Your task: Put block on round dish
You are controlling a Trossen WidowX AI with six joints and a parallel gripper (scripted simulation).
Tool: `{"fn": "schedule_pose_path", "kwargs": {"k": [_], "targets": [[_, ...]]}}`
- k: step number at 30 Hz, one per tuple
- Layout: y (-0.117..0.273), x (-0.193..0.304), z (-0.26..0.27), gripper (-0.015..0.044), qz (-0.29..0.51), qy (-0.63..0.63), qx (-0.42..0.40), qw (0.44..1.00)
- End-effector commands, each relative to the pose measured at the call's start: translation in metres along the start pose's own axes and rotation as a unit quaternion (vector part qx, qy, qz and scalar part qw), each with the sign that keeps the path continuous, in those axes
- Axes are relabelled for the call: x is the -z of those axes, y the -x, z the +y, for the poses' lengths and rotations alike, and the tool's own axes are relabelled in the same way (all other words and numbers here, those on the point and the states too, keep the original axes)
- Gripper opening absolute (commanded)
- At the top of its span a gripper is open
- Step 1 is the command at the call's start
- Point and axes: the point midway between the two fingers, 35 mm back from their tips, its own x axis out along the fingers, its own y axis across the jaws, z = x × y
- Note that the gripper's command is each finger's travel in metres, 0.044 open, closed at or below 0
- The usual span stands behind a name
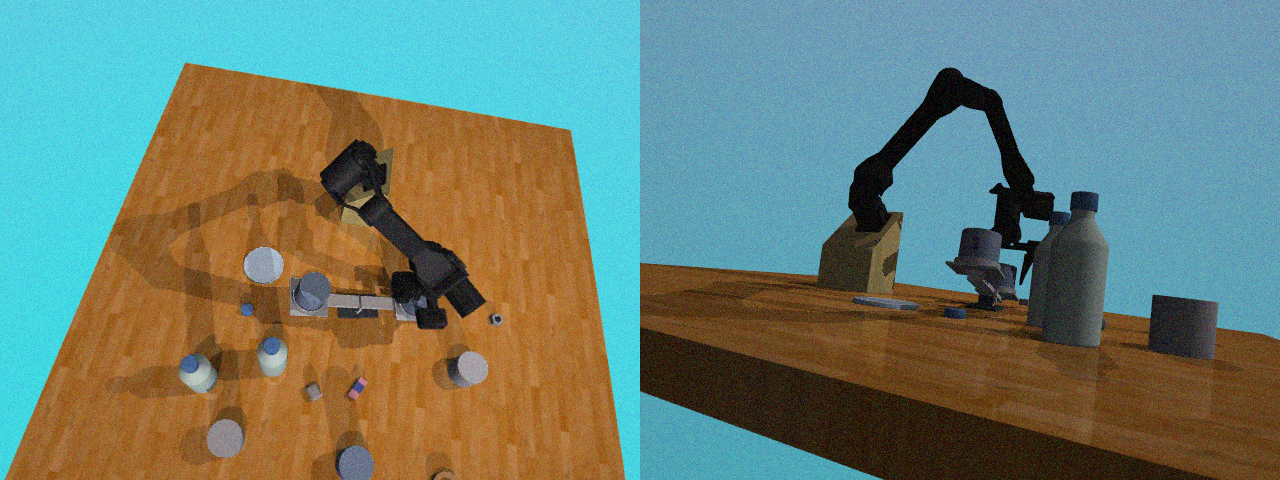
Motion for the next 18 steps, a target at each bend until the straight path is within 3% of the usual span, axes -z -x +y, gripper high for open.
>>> {"fn": "schedule_pose_path", "kwargs": {"k": [1, 2, 5, 13, 18], "targets": [[-0.0072, -0.0002, -0.0021, 0.044, -0.003, 0.003, 0.001, 1.0], [-0.0075, -0.0003, -0.0021, 0.044, -0.003, 0.003, 0.001, 1.0], [-0.0075, -0.0003, -0.0021, 0.0361, -0.003, 0.003, 0.001, 1.0], [-0.0075, -0.0003, -0.0021, 0.0308, -0.003, 0.003, 0.001, 1.0], [-0.0056, 0.0, -0.0017, 0.0177, -0.003, 0.003, 0.001, 1.0]]}}
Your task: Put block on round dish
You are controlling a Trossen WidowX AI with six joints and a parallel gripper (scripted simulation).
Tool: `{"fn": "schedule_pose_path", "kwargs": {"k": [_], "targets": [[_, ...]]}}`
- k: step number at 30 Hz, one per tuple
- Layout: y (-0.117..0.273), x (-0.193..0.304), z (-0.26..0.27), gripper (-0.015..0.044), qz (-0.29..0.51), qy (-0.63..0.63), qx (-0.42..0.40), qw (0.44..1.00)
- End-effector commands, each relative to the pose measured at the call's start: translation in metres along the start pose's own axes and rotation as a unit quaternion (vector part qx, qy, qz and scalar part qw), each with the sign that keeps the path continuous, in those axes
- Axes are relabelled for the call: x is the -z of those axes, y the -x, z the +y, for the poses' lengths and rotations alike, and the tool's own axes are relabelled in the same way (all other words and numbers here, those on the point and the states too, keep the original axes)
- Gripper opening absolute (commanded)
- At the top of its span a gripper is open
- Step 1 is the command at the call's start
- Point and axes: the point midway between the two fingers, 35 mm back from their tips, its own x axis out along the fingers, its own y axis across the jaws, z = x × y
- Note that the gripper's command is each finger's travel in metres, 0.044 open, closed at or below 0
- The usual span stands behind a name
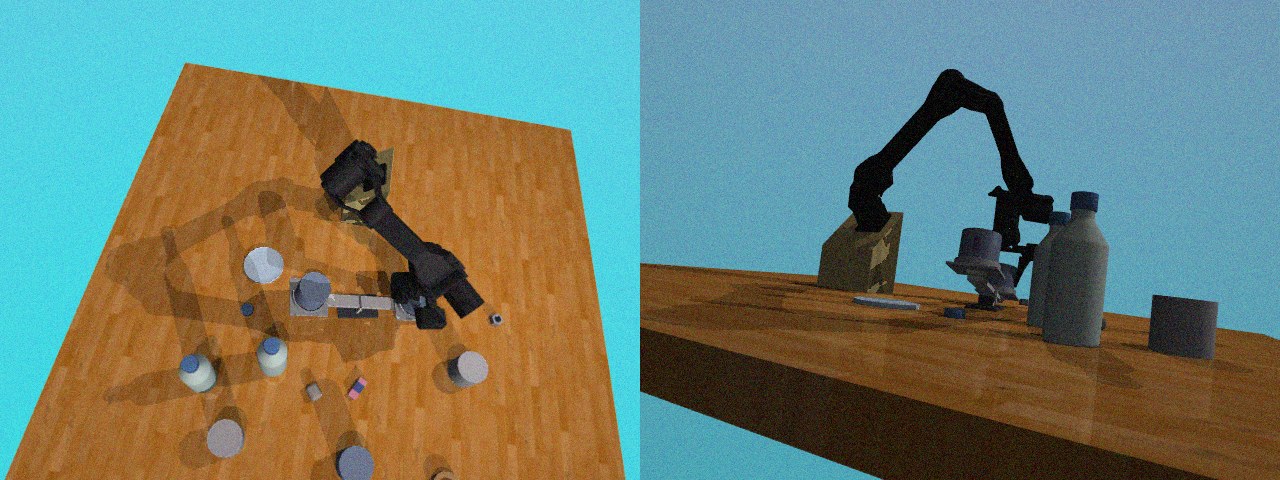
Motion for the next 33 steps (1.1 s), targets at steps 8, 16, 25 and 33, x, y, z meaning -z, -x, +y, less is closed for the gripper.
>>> {"fn": "schedule_pose_path", "kwargs": {"k": [8, 16, 25, 33], "targets": [[0.01, 0.001, 0.002, 0.0, 0.0, 0.002, -0.001, 1.0], [0.02, 0.002, 0.004, 0.0, 0.001, 0.002, -0.001, 1.0], [0.03, 0.002, 0.006, 0.0, 0.001, 0.002, -0.001, 1.0], [0.04, 0.003, 0.007, 0.0, 0.002, 0.002, -0.002, 1.0]]}}
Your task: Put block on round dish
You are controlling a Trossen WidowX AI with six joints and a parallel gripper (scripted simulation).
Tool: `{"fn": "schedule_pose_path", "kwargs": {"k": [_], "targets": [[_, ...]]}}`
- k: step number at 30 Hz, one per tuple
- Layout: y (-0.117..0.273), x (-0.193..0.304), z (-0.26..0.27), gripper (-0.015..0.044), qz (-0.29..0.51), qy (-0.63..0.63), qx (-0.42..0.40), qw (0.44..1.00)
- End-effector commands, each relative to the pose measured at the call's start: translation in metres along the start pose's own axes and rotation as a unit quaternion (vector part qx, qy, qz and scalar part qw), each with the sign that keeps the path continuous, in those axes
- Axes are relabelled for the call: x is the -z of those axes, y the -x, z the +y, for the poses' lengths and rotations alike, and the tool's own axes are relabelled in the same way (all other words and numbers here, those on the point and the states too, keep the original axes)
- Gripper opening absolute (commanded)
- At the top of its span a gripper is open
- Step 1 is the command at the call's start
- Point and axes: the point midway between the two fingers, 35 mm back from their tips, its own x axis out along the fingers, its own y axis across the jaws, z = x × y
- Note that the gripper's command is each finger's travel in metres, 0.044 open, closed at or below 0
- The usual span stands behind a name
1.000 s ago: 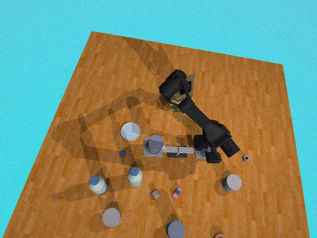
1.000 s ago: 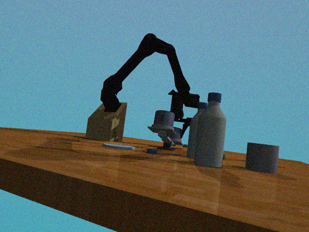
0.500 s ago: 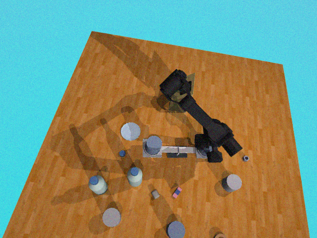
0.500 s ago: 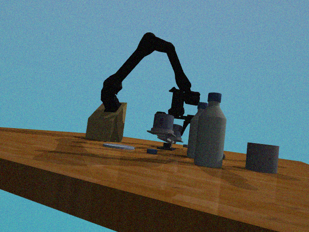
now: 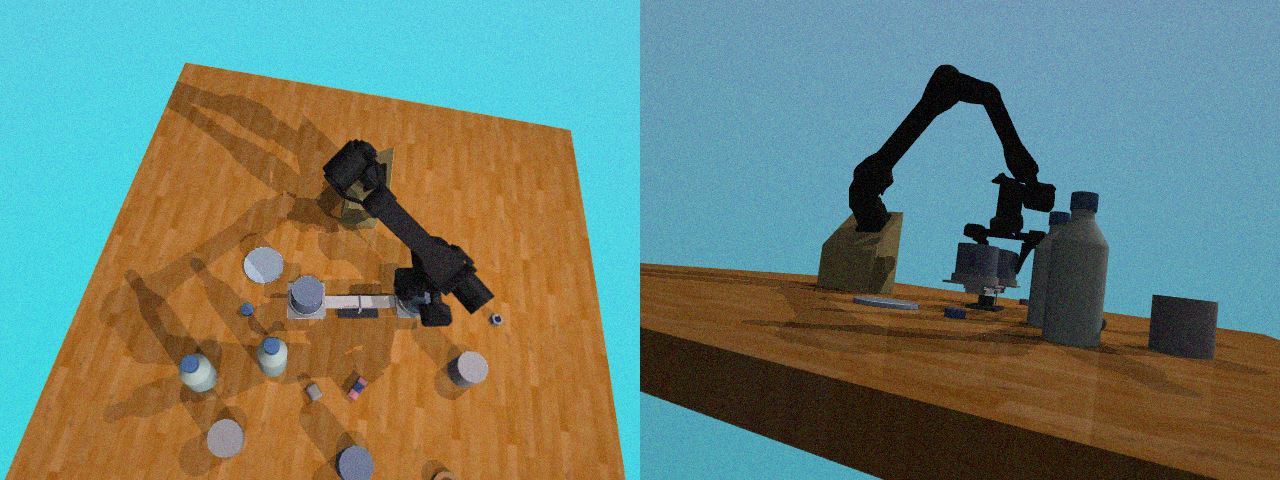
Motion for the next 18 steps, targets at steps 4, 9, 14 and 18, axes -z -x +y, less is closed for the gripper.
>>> {"fn": "schedule_pose_path", "kwargs": {"k": [4, 9, 14, 18], "targets": [[0.014, 0.003, 0.005, 0.0, 0.008, -0.005, -0.007, 1.0], [0.02, 0.003, 0.005, 0.0, 0.009, -0.005, -0.007, 1.0], [0.026, 0.003, 0.005, 0.0, 0.009, -0.005, -0.007, 1.0], [0.031, 0.003, 0.005, 0.0, 0.009, -0.005, -0.007, 1.0]]}}
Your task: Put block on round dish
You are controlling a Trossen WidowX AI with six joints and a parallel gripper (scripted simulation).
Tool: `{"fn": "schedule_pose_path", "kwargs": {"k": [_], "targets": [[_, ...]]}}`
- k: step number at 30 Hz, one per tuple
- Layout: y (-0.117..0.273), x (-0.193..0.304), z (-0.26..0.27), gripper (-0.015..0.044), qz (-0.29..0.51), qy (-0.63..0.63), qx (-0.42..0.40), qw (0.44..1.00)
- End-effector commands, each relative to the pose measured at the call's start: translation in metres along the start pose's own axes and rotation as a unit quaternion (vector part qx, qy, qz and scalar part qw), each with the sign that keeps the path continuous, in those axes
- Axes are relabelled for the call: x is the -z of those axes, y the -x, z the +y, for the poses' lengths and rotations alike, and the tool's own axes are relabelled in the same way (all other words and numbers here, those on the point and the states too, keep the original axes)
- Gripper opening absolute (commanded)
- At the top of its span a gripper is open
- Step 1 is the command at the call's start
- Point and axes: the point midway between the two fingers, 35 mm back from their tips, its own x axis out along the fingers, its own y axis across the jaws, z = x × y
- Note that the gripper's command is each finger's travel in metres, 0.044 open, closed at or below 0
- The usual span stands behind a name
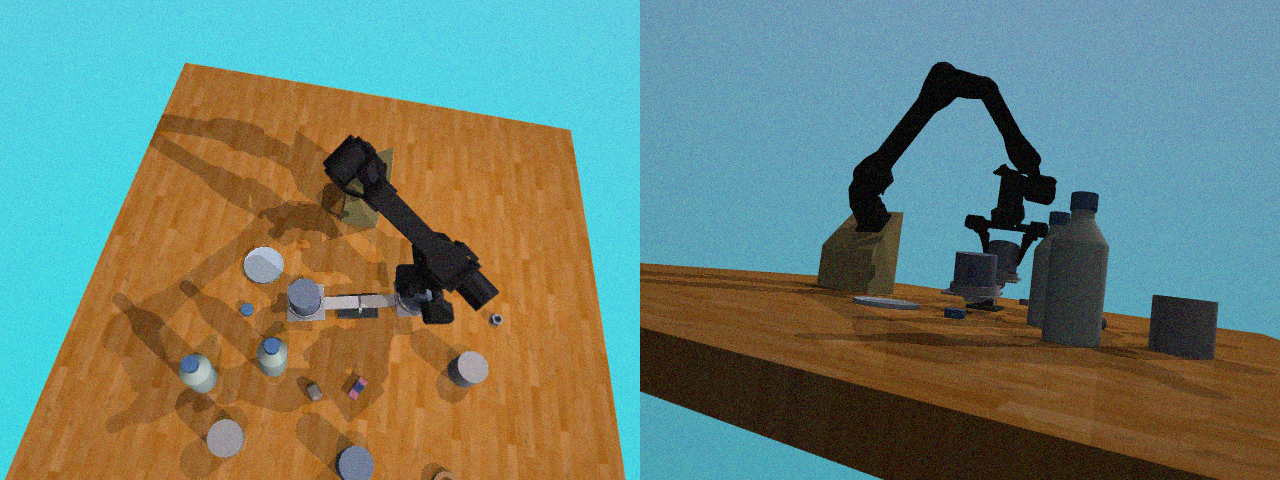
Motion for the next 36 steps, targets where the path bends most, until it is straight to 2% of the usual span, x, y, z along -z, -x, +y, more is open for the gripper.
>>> {"fn": "schedule_pose_path", "kwargs": {"k": [1, 36], "targets": [[0.013, 0.006, 0.005, 0.0, 0.015, -0.005, -0.01, 1.0], [0.058, 0.004, 0.001, 0.0, 0.015, -0.005, -0.009, 1.0]]}}
